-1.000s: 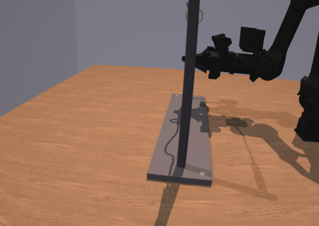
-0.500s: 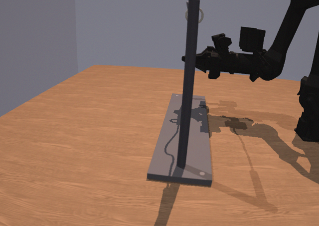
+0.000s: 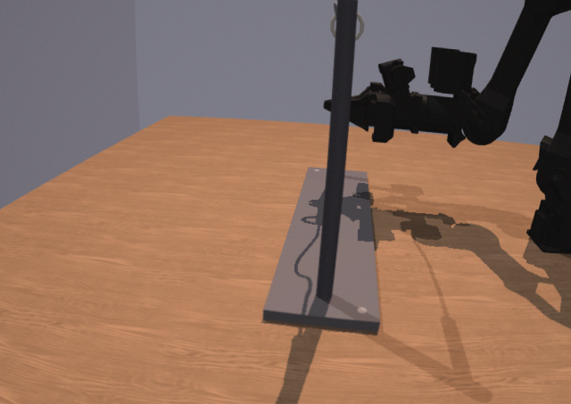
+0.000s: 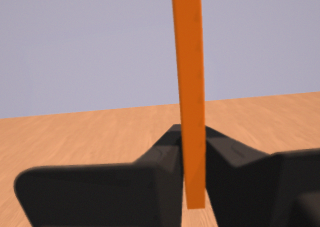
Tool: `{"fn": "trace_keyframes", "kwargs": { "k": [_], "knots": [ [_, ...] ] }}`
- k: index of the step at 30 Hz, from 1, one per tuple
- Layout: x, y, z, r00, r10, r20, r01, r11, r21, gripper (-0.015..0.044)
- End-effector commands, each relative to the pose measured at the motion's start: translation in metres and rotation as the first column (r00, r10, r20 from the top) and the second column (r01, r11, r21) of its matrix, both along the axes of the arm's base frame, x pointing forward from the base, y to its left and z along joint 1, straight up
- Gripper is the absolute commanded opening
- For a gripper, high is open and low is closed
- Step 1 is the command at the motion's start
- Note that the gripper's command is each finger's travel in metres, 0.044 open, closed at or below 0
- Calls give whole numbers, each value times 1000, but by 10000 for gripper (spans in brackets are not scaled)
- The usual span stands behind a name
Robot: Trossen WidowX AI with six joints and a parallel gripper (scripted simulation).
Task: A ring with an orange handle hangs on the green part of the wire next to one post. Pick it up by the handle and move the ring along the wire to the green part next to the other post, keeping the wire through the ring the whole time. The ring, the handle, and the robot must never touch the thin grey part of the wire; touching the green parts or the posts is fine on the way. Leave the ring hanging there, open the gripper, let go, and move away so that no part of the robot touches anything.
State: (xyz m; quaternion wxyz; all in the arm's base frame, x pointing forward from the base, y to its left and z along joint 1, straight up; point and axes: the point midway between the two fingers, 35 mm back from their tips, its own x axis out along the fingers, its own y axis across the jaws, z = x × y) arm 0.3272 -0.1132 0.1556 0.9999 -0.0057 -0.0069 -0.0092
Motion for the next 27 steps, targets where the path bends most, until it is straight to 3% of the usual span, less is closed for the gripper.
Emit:
{"fn": "trace_keyframes", "kwargs": {
  "k": [1,27],
  "knots": [
    [-1,5,-1,1000,-3,-3,3,1000,2,-150],
    [-1,23,0,1000,-31,-4,31,998,-63,-150]
  ]
}}
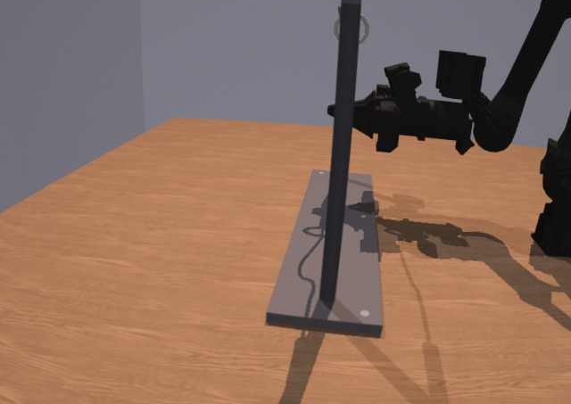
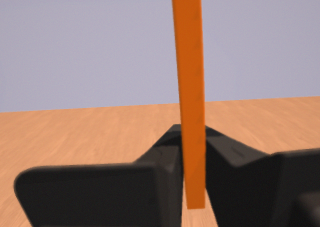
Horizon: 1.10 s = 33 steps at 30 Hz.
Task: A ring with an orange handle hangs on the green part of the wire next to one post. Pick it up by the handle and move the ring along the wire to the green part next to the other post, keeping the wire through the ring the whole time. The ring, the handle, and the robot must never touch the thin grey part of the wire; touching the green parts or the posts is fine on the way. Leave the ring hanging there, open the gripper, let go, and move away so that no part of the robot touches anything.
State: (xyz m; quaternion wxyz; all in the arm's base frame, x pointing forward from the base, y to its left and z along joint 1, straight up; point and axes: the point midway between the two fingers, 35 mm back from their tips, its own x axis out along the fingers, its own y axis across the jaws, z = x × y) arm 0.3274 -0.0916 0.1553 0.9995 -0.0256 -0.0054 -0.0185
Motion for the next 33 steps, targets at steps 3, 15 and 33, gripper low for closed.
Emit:
{"fn": "trace_keyframes", "kwargs": {
  "k": [3,15,33],
  "knots": [
    [-1,1,0,1000,-25,-2,25,998,-51,-150],
    [-2,-2,1,995,-99,4,98,980,-175,-150],
    [-16,17,-1,968,-202,-152,182,974,-133,-150]
  ]
}}
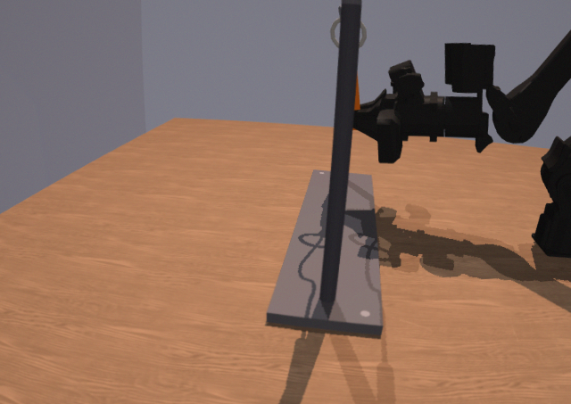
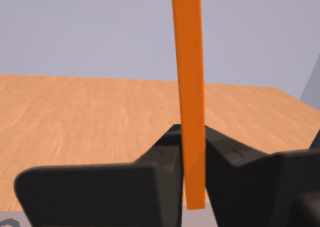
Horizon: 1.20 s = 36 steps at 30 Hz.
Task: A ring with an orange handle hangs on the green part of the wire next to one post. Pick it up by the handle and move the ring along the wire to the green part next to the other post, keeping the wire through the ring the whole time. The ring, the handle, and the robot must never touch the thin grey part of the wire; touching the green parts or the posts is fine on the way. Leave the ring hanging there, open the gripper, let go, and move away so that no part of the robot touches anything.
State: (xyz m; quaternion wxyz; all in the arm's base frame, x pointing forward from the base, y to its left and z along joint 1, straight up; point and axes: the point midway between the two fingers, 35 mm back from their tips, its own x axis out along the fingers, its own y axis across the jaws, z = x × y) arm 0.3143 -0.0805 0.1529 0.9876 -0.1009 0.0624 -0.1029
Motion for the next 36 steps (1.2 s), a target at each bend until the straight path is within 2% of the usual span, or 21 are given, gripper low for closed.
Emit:
{"fn": "trace_keyframes", "kwargs": {
  "k": [1,14,25,29,36],
  "knots": [
    [-4,9,2,999,-30,-38,32,998,45,-150],
    [-15,65,7,982,-39,-187,110,915,389,-150],
    [-26,117,37,961,88,-264,138,673,727,-150],
    [-27,129,50,956,140,-259,133,579,804,-150],
    [-24,141,63,963,169,-210,104,485,868,-150]
  ]
}}
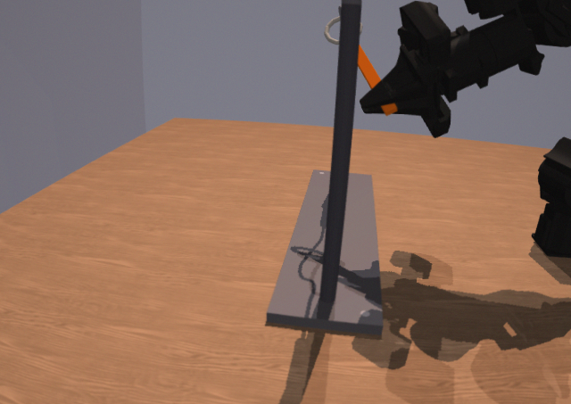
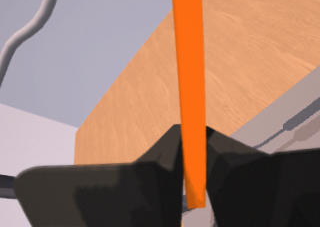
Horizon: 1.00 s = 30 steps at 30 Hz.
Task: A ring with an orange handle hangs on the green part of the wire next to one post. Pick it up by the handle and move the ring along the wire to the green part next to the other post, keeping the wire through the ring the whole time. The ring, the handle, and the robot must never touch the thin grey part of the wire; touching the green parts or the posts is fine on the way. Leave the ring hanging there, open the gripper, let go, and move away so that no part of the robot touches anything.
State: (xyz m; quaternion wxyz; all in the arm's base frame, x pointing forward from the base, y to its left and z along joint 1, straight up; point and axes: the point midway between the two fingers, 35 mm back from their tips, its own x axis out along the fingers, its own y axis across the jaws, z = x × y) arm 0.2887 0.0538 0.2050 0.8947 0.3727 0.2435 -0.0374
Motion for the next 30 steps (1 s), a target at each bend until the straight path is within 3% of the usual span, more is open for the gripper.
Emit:
{"fn": "trace_keyframes", "kwargs": {
  "k": [1,15,30],
  "knots": [
    [2,8,11,1000,5,24,-7,998,68,-150],
    [3,8,14,997,54,59,-55,998,10,-150],
    [2,-22,-4,975,208,74,-167,915,-368,-150]
  ]
}}
